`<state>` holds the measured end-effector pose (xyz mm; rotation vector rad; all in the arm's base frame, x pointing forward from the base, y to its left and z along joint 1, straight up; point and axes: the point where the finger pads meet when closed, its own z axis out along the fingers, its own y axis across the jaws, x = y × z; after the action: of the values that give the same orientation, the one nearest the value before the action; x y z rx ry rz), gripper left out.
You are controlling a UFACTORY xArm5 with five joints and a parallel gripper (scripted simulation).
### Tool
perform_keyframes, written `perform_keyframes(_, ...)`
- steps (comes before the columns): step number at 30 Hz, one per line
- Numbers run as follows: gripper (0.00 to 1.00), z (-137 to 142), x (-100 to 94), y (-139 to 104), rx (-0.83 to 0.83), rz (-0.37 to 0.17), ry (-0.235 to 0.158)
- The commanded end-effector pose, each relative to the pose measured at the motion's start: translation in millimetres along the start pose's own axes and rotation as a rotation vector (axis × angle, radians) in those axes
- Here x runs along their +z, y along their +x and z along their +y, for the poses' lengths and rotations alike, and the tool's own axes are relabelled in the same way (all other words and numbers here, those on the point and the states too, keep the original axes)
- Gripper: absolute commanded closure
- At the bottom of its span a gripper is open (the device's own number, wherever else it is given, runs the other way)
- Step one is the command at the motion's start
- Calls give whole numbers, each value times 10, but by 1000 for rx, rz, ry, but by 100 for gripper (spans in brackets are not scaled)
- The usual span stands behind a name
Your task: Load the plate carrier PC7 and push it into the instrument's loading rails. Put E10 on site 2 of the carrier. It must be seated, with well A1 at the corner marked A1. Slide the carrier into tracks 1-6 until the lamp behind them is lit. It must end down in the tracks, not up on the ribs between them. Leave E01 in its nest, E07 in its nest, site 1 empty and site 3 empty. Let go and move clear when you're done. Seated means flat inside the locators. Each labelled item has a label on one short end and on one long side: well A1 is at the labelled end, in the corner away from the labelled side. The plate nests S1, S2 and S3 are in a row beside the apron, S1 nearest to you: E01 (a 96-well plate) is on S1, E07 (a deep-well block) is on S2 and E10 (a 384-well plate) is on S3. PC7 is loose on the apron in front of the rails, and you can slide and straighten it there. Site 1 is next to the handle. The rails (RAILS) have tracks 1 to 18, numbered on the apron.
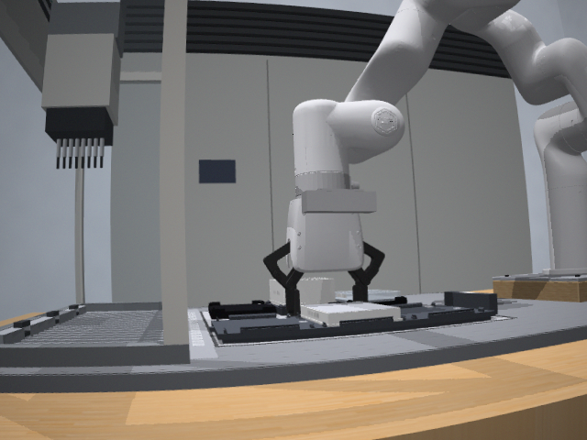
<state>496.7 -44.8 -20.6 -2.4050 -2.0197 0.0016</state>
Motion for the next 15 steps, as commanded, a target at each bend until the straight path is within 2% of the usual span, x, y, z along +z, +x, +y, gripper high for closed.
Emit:
perform_keyframes(1,0,15,-15,20,0,0,-4)
perform_keyframes(15,0,15,-15,80,0,0,-4)
